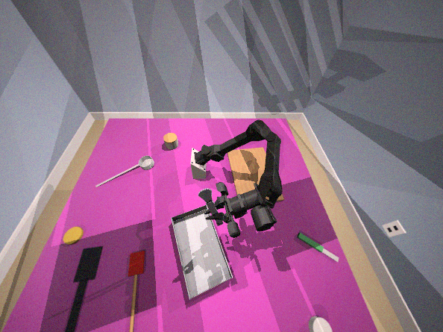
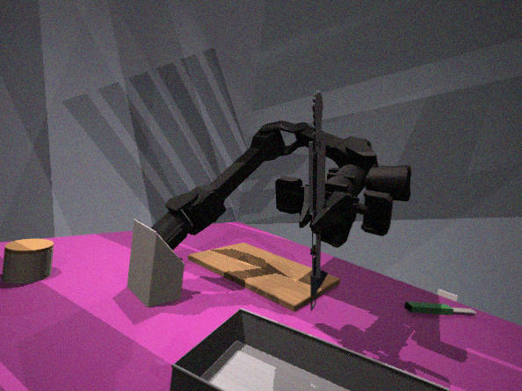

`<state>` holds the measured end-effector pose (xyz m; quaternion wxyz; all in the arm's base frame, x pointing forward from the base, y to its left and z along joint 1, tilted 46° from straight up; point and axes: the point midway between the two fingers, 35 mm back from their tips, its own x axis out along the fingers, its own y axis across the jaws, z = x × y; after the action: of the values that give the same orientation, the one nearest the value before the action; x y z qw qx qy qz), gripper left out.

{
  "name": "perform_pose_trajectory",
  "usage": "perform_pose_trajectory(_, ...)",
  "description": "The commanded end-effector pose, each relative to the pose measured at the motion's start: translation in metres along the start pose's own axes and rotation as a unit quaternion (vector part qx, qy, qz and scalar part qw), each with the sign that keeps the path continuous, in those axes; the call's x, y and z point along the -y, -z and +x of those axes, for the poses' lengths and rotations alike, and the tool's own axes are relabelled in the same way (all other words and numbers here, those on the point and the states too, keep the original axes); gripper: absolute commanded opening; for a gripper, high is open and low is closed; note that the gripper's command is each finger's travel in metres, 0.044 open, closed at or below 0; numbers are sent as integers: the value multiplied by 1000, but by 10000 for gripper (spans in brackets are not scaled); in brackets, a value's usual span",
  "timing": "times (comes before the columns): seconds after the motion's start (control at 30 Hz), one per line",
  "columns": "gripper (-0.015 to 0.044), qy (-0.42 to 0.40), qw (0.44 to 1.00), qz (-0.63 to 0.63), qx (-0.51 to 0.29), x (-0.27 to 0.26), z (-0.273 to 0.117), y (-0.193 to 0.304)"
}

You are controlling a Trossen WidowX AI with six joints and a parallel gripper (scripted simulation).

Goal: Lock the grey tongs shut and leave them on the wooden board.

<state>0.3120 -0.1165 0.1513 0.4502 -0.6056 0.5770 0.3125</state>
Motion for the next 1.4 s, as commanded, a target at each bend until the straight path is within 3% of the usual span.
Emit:
perform_pose_trajectory(0.0, -150, -1, 1000, 2, -6, -1, 0, 2)
perform_pose_trajectory(0.83, -150, 0, 1000, 0, -3, -1, 0, 1)
perform_pose_trajectory(1.37, -150, 95, 959, -152, 220, -28, -59, -58)
